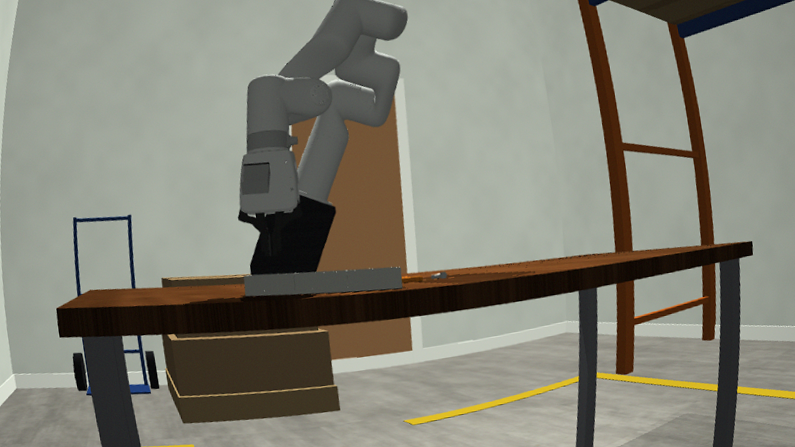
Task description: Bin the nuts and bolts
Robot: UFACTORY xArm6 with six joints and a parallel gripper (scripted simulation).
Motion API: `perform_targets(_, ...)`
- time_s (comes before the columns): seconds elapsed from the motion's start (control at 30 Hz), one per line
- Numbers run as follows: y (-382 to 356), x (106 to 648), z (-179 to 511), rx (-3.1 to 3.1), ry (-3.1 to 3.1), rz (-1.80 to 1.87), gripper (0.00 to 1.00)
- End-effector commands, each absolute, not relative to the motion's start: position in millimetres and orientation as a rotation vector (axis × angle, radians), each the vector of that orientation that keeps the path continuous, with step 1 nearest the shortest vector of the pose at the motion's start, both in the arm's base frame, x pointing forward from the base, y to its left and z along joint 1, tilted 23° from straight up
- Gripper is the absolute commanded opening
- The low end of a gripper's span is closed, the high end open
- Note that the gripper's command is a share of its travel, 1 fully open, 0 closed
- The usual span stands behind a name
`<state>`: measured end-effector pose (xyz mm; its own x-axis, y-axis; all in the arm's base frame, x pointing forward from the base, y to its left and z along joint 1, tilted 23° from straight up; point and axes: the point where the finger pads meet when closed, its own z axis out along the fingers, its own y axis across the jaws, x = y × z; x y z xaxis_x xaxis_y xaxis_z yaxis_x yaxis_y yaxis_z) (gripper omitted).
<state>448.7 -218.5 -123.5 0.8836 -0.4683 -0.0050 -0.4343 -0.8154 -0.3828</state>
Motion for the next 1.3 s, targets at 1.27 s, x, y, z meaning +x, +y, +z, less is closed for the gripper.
perform_targets(1.27, -204.5, 457.4, -164.5, -2.675, 0.667, -0.128, 0.07)
